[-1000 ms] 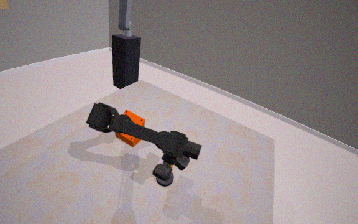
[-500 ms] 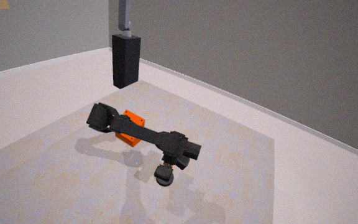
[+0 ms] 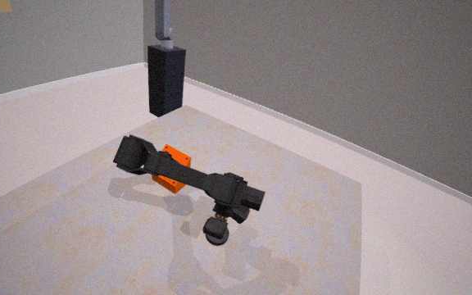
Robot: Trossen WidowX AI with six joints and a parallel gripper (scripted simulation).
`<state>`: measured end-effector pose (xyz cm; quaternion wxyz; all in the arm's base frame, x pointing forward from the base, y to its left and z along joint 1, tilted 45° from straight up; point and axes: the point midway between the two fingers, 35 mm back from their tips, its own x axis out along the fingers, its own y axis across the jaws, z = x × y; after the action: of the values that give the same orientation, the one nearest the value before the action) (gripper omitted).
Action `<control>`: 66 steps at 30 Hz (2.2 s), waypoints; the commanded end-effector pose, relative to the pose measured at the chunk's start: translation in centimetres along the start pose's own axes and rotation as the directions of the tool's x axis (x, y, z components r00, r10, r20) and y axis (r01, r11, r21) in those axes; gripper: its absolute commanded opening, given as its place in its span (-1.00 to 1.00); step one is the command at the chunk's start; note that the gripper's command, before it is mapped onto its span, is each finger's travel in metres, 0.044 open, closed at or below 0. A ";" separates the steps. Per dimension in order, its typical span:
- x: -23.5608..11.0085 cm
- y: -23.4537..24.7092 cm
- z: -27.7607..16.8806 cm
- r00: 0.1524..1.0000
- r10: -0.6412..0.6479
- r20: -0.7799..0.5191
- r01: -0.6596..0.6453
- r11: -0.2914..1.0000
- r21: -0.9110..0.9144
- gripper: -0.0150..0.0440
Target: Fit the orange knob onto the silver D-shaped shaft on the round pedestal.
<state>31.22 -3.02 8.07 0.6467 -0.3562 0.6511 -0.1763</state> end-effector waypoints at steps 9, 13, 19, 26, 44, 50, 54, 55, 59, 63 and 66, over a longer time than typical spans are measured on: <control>-0.4 -0.1 0.1 1.000 -0.002 -0.002 0.002 0.996 -0.086 -0.49; -0.3 0.0 0.3 1.000 -0.002 -0.002 0.002 0.978 -0.209 -0.49; -0.1 0.0 0.2 1.000 -0.002 -0.002 0.002 0.978 -0.209 -0.49; 0.1 0.0 0.0 1.000 -0.002 -0.002 0.002 0.978 -0.209 -0.49; -0.4 -0.2 0.1 1.000 -0.002 -0.002 0.001 0.913 -0.407 -0.49; -0.2 -0.1 0.1 1.000 -0.002 -0.002 0.001 0.913 -0.407 -0.49; -0.1 0.0 0.1 1.000 -0.002 -0.002 0.001 0.913 -0.407 -0.49; -0.1 0.0 0.1 1.000 -0.002 -0.002 0.001 0.913 -0.407 -0.49; 0.0 0.0 0.0 1.000 -0.002 -0.002 0.001 0.913 -0.407 -0.49; 0.0 0.0 -0.1 1.000 -0.002 -0.002 0.001 0.913 -0.407 -0.49; 0.1 -0.1 -0.1 1.000 -0.002 -0.002 0.001 0.913 -0.408 -0.49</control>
<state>31.22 -3.00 8.06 0.5586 -0.4823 0.6737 -0.0378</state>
